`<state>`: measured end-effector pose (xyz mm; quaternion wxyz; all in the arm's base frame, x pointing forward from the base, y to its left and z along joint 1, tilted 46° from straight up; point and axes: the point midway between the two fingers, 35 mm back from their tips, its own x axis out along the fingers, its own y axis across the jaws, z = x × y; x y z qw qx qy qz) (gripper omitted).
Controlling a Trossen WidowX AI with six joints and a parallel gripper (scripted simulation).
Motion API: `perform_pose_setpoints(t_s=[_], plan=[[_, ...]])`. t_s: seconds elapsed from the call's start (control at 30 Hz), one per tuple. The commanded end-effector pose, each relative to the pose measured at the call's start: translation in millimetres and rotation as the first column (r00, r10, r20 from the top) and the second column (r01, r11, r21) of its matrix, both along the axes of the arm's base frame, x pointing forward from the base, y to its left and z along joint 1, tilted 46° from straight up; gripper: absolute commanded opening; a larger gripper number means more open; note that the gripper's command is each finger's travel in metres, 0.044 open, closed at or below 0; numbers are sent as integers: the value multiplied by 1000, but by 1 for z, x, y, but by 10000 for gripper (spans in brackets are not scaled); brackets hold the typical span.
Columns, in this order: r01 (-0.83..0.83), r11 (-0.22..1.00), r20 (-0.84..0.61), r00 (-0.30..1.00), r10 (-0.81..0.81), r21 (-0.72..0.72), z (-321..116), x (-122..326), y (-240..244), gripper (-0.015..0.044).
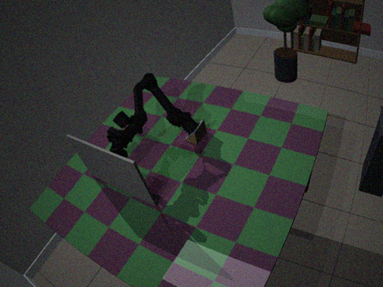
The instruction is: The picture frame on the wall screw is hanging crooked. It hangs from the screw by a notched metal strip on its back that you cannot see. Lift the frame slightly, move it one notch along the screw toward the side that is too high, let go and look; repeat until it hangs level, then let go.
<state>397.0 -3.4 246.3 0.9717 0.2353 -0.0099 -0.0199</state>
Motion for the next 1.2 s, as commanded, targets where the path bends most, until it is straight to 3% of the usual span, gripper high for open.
perform_pose_setpoints(t_s=[0.0, 1.17], plan=[[-15, 1000, 7, 1000, 15, 2, 1, 0, 2, 0], [-12, 999, 7, 1000, 12, 42, -1, 0, -2, 0]])
